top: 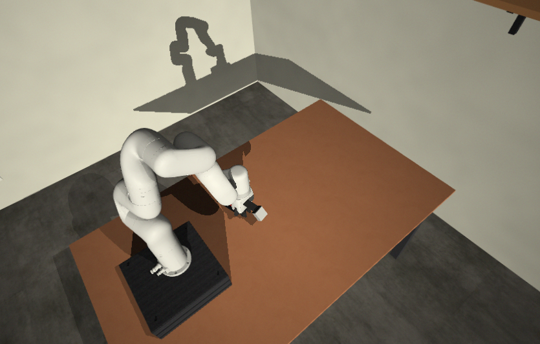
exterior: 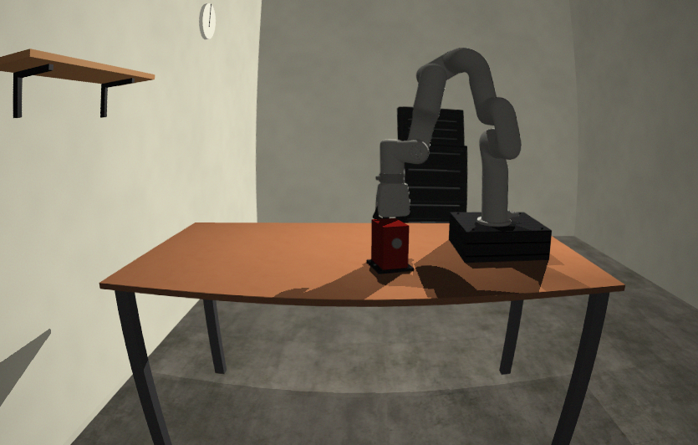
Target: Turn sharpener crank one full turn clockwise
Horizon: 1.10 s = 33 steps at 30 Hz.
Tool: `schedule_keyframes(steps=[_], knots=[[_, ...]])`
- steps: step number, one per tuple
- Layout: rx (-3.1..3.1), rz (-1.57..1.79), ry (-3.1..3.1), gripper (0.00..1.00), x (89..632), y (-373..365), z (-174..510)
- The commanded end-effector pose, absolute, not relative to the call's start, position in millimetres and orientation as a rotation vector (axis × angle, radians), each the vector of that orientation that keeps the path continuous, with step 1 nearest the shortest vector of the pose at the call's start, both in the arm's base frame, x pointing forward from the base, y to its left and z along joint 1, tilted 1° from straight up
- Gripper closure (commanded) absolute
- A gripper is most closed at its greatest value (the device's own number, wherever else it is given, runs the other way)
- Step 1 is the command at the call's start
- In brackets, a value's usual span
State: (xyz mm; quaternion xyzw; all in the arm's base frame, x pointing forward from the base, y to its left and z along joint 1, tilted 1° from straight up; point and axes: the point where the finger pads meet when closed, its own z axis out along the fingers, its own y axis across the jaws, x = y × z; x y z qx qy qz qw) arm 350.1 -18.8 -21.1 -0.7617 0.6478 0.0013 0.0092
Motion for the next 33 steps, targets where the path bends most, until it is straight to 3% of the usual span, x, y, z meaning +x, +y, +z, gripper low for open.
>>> schedule_keyframes(steps=[1,33], knots=[[-2.378,-0.001,2.022,1.00,351,-19,-14],[-2.378,-0.001,2.022,1.00,352,-19,-1]])
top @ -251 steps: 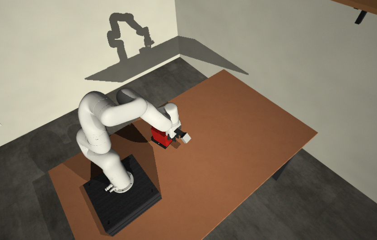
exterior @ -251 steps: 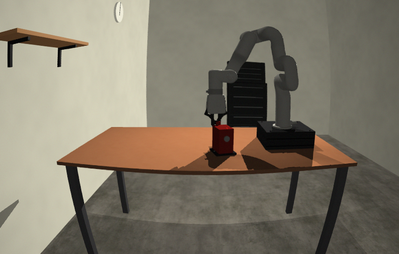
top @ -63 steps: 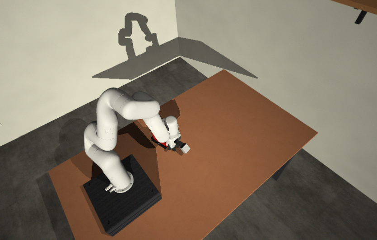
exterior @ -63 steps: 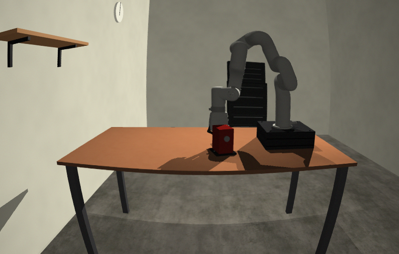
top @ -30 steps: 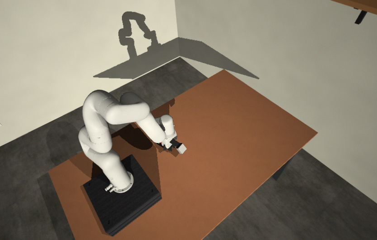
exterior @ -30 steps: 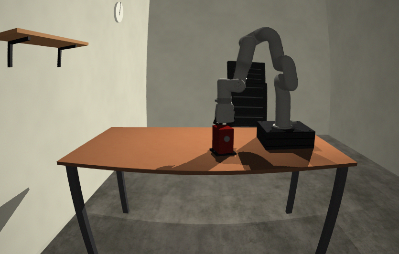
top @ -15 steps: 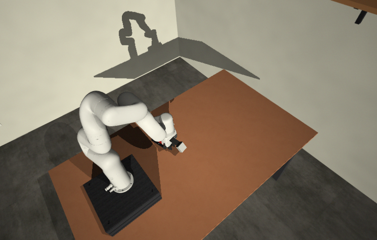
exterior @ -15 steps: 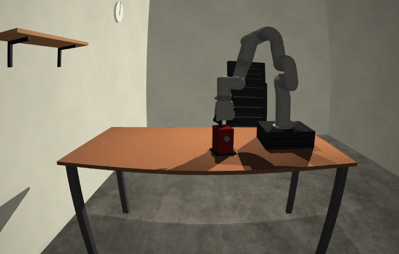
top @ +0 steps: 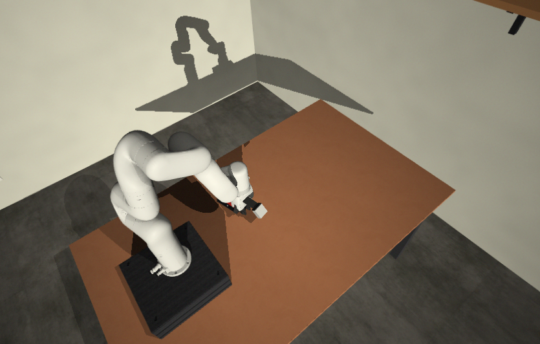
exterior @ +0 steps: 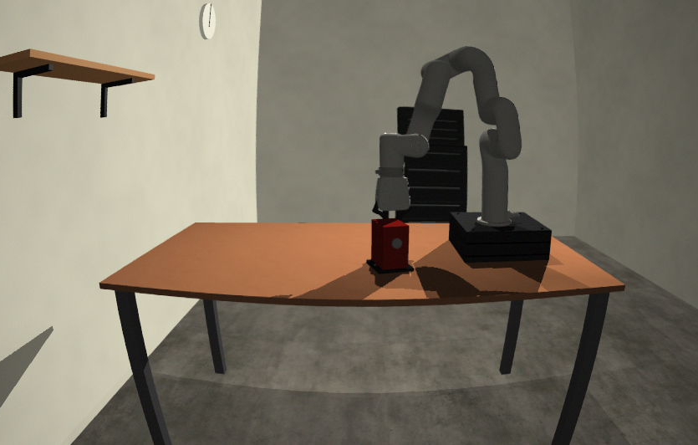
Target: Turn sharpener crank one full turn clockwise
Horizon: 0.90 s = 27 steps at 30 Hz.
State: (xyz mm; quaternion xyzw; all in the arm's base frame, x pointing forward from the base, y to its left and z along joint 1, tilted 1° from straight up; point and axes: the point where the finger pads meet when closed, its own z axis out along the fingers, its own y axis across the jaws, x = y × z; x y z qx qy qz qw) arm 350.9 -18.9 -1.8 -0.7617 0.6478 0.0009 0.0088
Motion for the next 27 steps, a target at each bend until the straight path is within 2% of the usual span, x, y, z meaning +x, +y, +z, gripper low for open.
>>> schedule_keyframes(steps=[1,27], knots=[[-2.378,-0.001,2.022,1.00,352,-19,-1],[-2.378,-0.001,2.022,1.00,368,-17,25]])
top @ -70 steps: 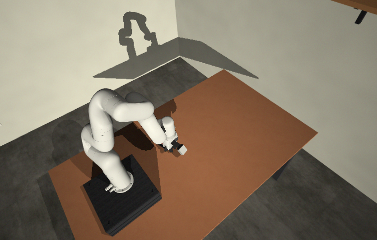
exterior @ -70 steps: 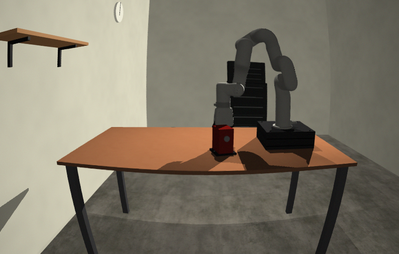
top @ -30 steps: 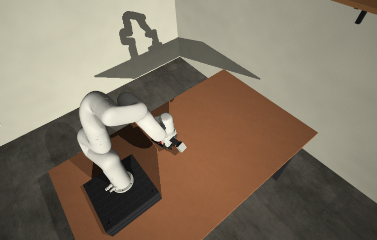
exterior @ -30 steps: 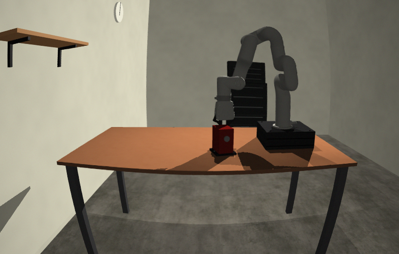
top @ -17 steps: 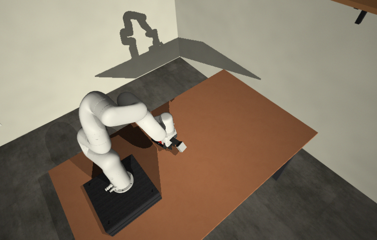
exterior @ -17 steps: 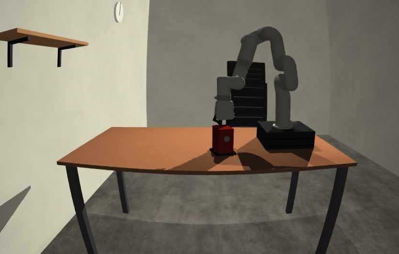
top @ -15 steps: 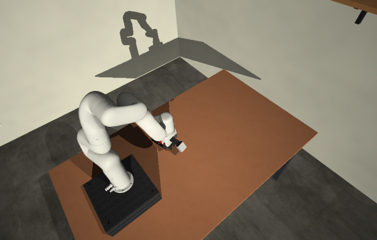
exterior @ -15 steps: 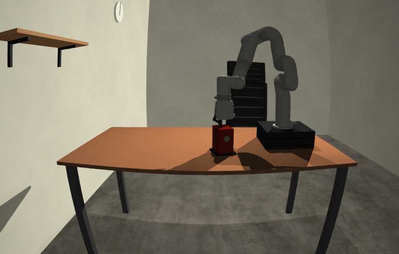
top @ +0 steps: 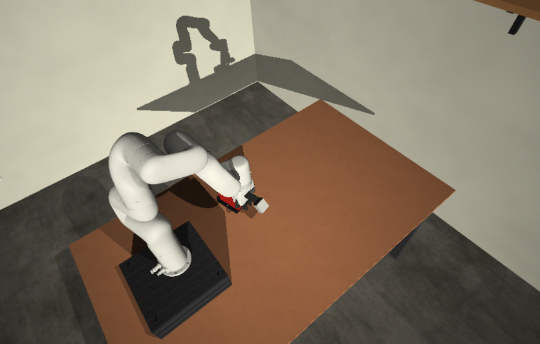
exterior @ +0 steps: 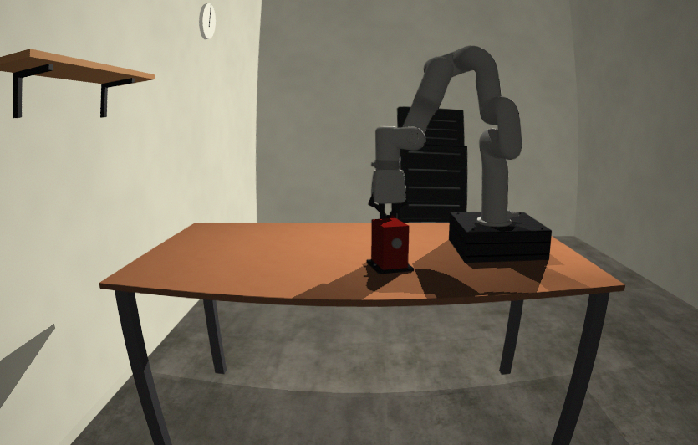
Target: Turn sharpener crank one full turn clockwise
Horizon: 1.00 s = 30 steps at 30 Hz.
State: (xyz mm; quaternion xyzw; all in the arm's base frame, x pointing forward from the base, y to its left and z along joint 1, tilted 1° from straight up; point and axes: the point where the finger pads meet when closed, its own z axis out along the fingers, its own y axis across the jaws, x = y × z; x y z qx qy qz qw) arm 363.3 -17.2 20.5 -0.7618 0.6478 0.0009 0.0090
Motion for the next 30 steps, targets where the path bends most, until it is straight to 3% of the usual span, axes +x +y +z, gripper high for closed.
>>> schedule_keyframes(steps=[1,30], knots=[[-2.378,-0.001,2.022,1.00,371,-16,27],[-2.378,-0.001,2.022,1.00,398,-12,36]])
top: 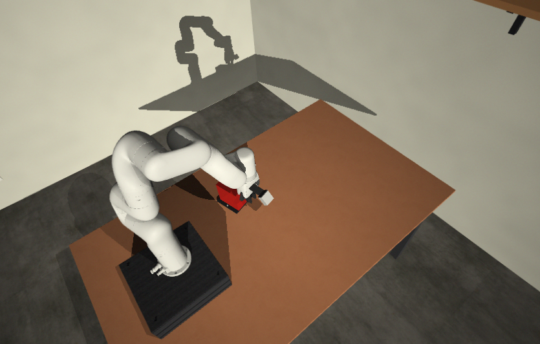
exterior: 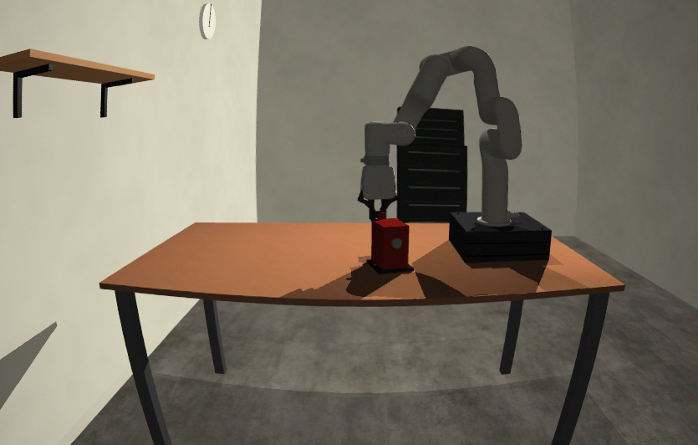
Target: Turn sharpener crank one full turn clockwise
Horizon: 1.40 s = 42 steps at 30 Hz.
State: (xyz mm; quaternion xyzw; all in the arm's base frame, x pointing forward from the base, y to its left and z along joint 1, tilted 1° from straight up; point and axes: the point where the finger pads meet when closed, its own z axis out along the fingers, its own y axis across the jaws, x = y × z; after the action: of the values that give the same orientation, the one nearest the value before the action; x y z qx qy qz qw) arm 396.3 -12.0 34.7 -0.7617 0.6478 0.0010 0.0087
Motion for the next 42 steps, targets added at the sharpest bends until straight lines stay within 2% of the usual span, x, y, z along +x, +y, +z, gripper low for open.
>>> schedule_keyframes(steps=[1,7,8,42], knots=[[-2.378,-0.001,2.022,1.00,397.8,-12.0,35.9],[-2.378,-0.001,2.022,1.00,397.8,-12.0,35.9],[-2.378,-0.001,2.022,0.46,397.8,-12.0,35.9],[-2.378,-0.001,2.022,0.46,397.8,-12.0,35.9]])
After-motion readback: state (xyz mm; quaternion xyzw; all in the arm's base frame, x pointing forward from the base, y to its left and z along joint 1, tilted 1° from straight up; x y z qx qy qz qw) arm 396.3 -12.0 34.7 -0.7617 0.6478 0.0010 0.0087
